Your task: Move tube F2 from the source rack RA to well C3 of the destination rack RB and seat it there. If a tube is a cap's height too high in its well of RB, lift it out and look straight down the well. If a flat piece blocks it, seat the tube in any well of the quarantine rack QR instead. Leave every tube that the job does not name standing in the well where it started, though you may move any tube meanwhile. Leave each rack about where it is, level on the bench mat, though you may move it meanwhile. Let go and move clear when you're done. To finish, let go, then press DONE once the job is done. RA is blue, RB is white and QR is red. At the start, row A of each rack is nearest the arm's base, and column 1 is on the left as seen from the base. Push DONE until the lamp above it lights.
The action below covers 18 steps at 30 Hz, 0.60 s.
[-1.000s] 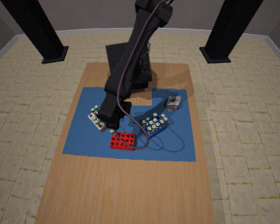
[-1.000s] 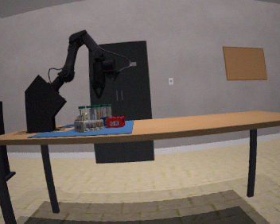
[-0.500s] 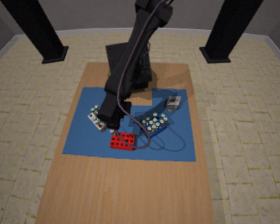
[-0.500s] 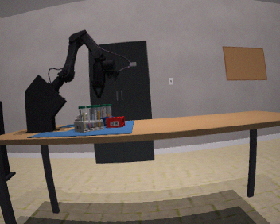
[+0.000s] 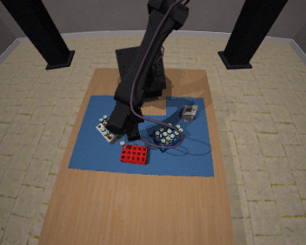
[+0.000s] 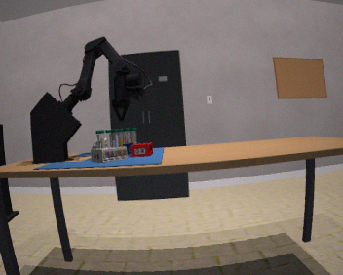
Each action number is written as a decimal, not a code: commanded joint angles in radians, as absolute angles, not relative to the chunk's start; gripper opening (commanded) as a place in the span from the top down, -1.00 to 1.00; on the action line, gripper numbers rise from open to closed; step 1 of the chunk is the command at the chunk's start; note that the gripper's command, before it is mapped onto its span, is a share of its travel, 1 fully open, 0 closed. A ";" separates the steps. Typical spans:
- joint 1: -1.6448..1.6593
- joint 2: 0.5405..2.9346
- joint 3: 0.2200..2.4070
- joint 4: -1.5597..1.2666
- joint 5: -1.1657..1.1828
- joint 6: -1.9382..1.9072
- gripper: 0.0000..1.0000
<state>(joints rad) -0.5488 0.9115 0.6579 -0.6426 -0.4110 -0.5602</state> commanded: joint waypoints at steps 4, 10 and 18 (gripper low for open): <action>-0.553 0.897 0.685 -0.627 -0.408 -0.779 1.00; -0.550 0.895 0.685 -0.626 -0.404 -0.974 1.00; -0.550 0.895 0.684 -0.627 -0.403 -1.172 1.00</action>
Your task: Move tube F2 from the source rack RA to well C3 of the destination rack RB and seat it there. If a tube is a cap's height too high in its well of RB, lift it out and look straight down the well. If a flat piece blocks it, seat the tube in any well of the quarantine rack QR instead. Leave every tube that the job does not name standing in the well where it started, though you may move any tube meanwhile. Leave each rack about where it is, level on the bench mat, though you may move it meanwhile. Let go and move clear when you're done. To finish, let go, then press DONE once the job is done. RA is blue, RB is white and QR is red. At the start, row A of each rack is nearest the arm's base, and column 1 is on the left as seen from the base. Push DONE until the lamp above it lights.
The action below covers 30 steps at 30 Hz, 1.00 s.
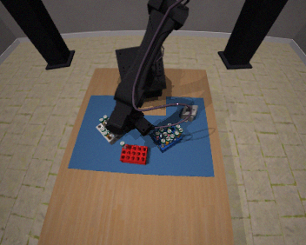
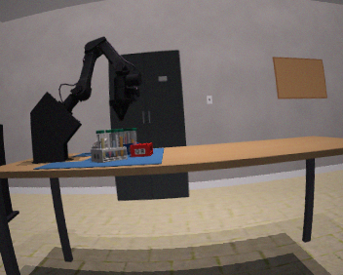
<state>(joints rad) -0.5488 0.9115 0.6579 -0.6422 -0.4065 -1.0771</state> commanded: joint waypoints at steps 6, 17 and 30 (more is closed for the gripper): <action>-0.551 0.896 0.684 -0.627 -0.405 -1.375 1.00; -0.563 0.904 0.688 -0.634 -0.423 -1.455 1.00; -0.565 0.905 0.689 -0.635 -0.426 -1.455 1.00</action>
